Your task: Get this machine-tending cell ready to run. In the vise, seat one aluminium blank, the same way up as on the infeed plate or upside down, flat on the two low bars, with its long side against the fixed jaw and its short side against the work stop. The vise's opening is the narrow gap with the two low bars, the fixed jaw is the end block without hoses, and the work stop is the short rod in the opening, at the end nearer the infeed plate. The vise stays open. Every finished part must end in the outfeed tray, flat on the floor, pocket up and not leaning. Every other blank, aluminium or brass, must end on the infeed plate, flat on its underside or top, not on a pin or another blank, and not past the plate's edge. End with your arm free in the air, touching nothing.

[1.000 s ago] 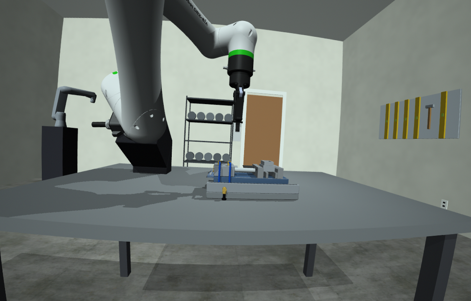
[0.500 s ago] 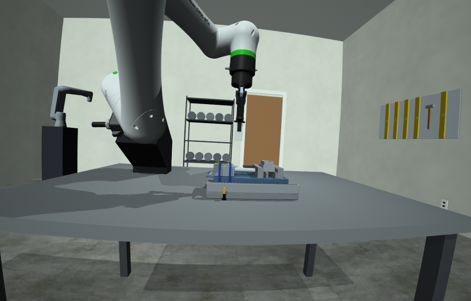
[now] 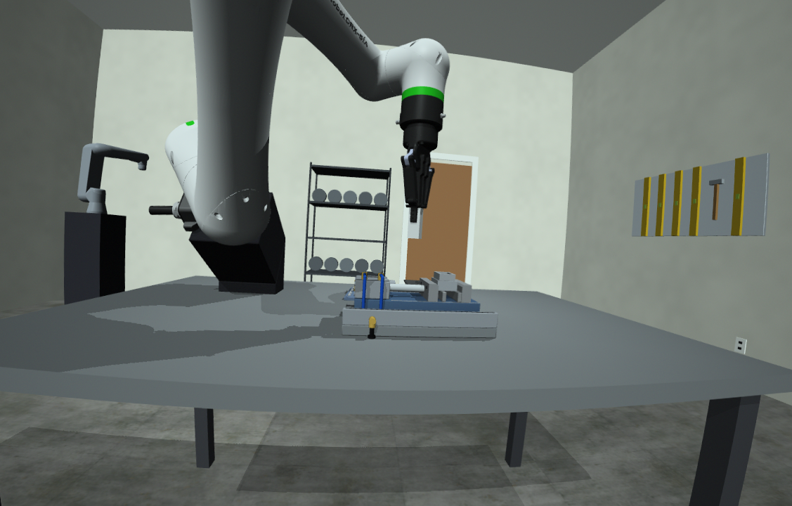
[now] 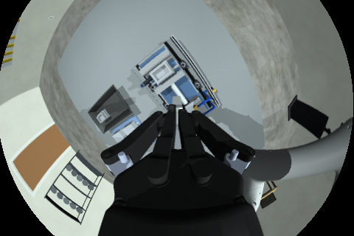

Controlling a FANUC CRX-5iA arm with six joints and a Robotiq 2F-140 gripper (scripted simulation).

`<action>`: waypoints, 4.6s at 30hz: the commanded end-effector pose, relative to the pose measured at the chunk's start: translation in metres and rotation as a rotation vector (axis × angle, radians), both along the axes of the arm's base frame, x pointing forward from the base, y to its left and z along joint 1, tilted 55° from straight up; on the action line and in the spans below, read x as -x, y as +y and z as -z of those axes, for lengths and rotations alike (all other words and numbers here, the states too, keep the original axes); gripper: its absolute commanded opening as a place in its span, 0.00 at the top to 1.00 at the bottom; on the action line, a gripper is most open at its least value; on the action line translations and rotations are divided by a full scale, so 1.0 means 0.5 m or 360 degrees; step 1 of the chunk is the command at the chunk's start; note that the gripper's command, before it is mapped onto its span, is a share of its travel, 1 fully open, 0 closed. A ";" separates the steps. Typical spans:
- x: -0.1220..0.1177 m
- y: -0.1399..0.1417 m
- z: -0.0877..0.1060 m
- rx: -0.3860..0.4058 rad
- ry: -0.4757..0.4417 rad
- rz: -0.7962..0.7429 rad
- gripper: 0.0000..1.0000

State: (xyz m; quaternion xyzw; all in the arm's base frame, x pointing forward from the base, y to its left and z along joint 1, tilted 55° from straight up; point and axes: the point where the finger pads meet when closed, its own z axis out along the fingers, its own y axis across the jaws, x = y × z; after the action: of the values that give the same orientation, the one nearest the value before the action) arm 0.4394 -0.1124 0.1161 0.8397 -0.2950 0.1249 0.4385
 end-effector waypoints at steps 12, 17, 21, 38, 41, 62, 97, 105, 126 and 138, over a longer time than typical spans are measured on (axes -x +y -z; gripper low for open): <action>-0.081 -0.005 0.001 0.0052 -0.0696 0.0496 1.00; -0.108 -0.010 0.003 0.0066 -0.0931 0.0664 1.00; -0.123 -0.012 0.003 0.0075 -0.1060 0.0757 1.00; -0.143 -0.017 0.005 0.0086 -0.1233 0.0880 0.60; -0.143 -0.017 0.005 0.0086 -0.1233 0.0880 0.60; -0.143 -0.017 0.005 0.0086 -0.1233 0.0880 0.60; -0.139 -0.073 0.045 0.0086 -0.1233 0.0880 0.60; -0.138 -0.091 0.058 0.0086 -0.1233 0.0880 0.60; -0.137 -0.119 0.078 0.0086 -0.1233 0.0880 0.60; -0.137 -0.119 0.078 0.0086 -0.1233 0.0880 0.60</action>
State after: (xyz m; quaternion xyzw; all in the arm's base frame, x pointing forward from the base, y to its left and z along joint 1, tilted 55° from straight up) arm 0.5076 -0.1723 0.0772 0.6095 -0.6459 0.3150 0.3349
